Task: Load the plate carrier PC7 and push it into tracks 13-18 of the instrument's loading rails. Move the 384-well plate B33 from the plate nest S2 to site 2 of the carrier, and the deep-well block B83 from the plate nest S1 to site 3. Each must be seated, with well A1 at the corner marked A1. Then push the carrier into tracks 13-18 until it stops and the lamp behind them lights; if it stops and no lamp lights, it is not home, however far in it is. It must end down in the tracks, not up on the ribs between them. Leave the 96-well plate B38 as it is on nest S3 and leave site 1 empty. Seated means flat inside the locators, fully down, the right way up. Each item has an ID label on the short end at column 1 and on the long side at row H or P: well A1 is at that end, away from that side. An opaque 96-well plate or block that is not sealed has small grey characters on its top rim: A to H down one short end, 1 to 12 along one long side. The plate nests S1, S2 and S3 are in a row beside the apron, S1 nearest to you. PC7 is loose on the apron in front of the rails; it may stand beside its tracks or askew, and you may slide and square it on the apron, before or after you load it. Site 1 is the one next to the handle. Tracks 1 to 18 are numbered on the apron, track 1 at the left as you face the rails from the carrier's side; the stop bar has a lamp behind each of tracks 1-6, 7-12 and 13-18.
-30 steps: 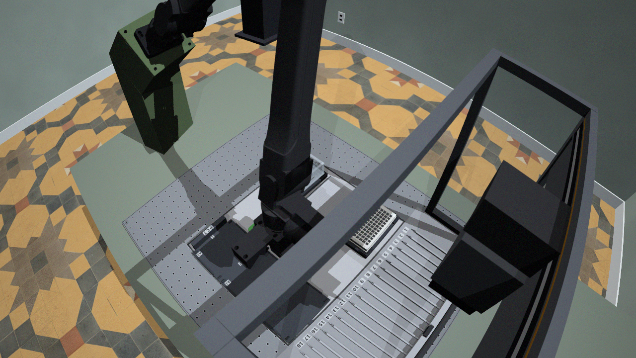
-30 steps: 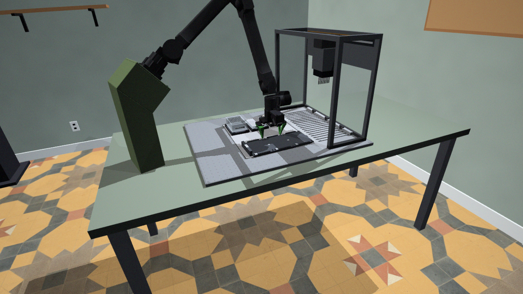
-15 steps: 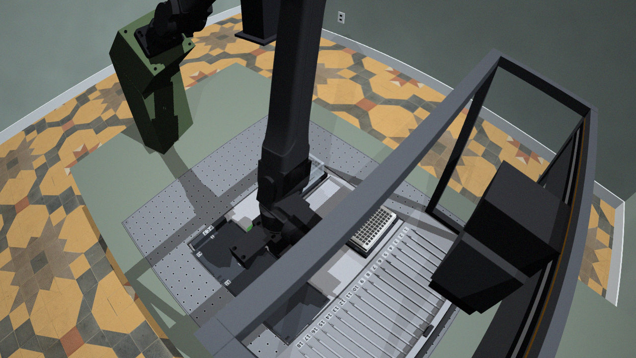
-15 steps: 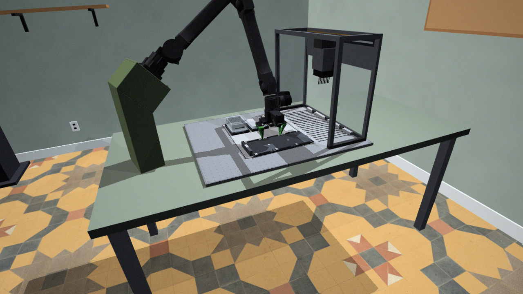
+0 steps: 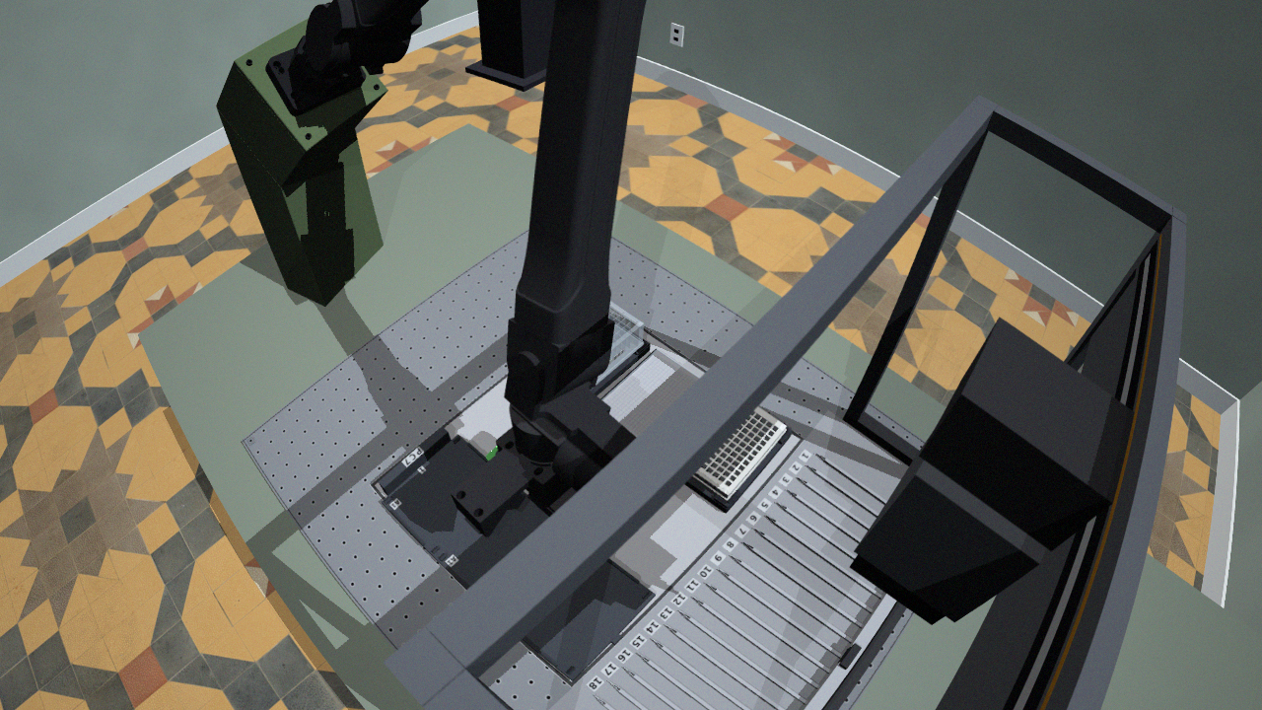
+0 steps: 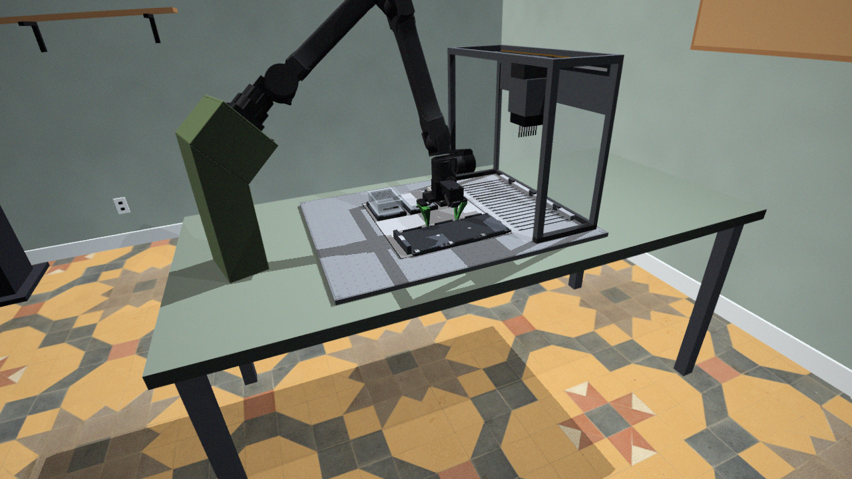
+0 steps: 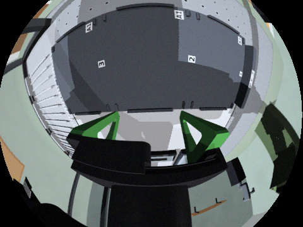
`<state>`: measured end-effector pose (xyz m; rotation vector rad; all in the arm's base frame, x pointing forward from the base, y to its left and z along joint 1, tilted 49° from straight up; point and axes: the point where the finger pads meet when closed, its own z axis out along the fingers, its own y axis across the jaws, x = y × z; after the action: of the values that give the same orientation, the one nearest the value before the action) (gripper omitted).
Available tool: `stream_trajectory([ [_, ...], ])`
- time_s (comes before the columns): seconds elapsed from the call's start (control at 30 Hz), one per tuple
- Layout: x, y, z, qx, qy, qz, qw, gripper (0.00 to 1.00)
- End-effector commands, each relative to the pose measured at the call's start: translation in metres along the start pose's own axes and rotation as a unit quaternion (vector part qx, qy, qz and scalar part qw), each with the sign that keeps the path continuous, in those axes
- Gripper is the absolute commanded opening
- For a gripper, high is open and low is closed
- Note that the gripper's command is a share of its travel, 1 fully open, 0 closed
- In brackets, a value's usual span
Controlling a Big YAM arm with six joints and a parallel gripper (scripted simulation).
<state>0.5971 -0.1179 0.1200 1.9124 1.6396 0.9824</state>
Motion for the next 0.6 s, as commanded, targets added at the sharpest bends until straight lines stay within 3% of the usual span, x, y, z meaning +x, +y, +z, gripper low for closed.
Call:
stream_trajectory([
  [0.0,-0.0112,0.0095,0.0003,-0.008,-0.007,0.0,1.0,1.0],
  [0.57,-0.0202,0.0088,-0.0009,-0.006,-0.01,0.005,1.0,1.0],
])
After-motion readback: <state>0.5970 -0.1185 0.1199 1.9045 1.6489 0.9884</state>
